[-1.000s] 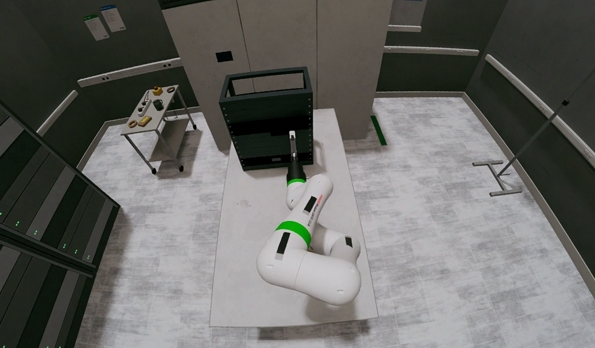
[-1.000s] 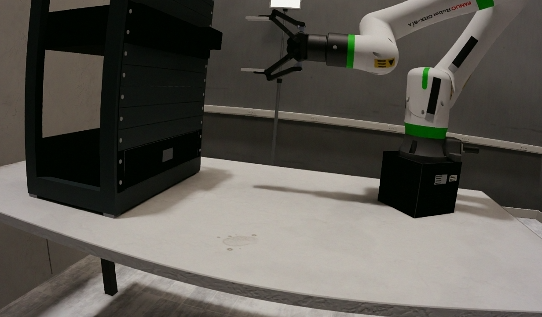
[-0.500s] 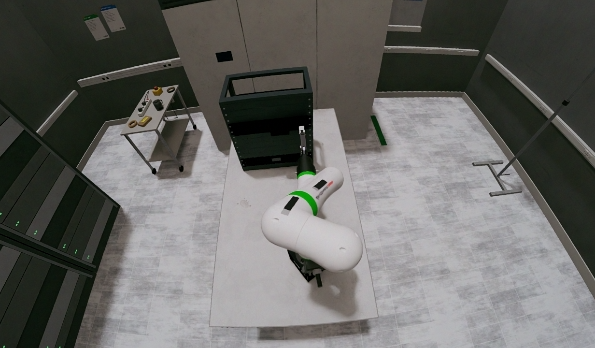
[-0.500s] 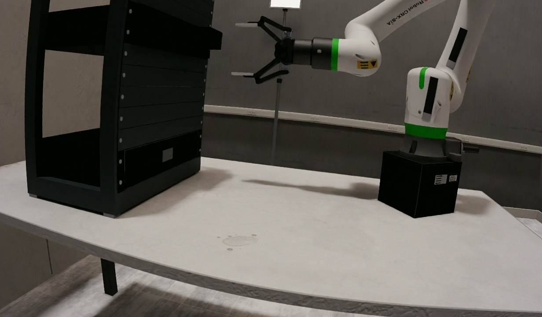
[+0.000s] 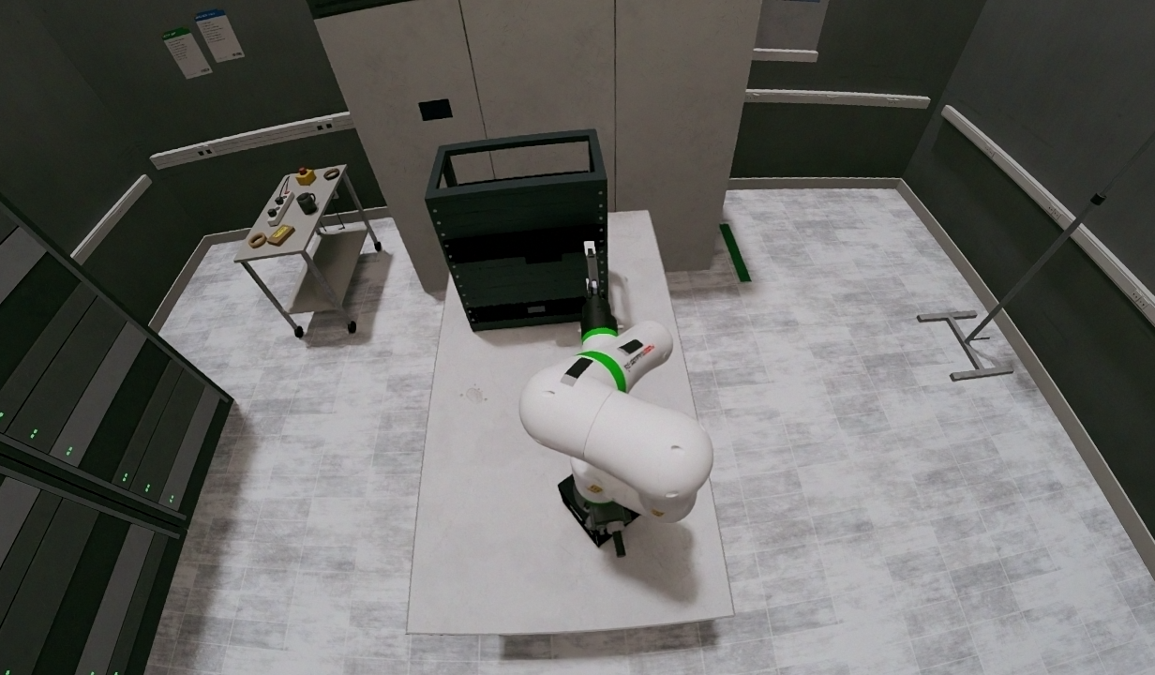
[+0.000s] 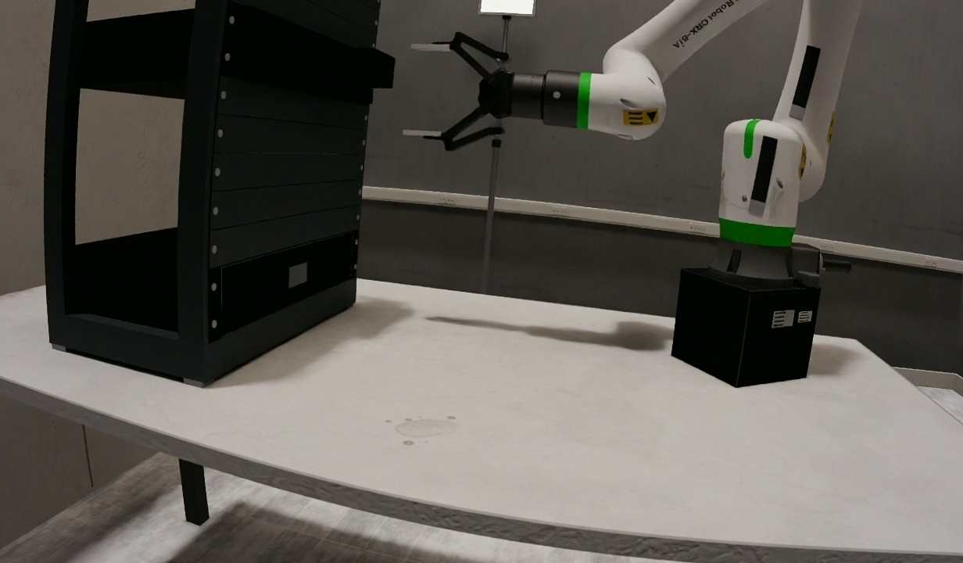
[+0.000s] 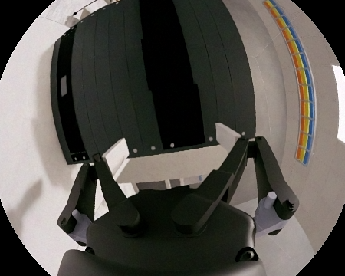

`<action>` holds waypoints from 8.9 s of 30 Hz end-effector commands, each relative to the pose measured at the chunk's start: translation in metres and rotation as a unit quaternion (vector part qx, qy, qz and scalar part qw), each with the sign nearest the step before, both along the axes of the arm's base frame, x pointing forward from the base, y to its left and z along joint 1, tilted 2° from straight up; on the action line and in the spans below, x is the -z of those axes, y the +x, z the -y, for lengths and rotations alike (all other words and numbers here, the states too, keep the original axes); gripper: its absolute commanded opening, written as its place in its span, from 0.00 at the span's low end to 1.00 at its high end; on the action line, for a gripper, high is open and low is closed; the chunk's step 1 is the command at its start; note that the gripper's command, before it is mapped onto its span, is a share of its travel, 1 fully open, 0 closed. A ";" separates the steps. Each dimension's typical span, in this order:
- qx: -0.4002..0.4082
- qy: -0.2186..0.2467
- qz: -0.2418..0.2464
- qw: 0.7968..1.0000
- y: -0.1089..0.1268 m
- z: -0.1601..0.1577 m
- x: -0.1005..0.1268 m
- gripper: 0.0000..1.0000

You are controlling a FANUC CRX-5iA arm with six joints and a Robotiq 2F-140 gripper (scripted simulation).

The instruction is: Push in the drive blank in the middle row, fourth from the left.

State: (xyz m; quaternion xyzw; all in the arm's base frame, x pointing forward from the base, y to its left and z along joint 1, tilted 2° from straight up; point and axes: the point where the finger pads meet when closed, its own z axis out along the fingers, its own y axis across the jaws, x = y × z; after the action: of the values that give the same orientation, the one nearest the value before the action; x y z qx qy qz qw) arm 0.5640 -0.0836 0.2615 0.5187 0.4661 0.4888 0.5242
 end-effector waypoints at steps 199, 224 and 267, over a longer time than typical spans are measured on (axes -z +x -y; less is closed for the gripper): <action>0.000 0.000 0.001 1.000 0.023 -0.021 -0.019 0.10; 0.000 0.000 0.001 1.000 0.039 -0.020 -0.020 0.10; 0.000 0.000 0.001 1.000 0.046 -0.019 -0.020 0.10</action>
State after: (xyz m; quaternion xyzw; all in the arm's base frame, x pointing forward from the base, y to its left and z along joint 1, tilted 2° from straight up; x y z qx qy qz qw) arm 0.6100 -0.0643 0.2802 0.5187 0.4662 0.4887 0.5242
